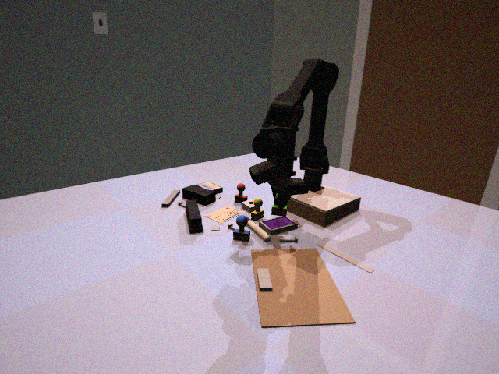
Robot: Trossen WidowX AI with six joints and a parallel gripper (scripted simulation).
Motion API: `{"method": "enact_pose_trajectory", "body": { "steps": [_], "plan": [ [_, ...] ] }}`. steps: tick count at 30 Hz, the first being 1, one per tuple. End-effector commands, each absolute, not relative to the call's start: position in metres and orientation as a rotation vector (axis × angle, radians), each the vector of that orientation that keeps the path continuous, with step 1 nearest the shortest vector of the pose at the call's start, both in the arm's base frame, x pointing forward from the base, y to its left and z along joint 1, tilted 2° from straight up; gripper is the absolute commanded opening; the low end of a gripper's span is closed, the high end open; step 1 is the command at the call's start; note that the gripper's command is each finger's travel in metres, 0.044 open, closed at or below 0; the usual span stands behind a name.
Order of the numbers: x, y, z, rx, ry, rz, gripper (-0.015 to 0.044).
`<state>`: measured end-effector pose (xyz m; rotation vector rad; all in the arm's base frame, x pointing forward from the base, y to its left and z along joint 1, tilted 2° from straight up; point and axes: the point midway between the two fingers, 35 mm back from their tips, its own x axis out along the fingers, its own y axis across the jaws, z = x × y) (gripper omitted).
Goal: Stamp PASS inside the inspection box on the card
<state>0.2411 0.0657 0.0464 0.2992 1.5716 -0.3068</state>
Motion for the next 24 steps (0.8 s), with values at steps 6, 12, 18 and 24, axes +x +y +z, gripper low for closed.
{"method": "enact_pose_trajectory", "body": {
  "steps": [6, 12, 18, 24],
  "plan": [
    [0.243, 0.066, 0.062, 0.301, 1.566, -0.304, 0.0000],
    [0.242, 0.066, 0.072, 0.301, 1.566, -0.304, 0.0000],
    [0.245, 0.062, 0.076, 0.272, 1.570, -0.275, 0.0000],
    [0.257, 0.050, 0.077, 0.157, 1.579, -0.157, 0.0000]
  ]
}}
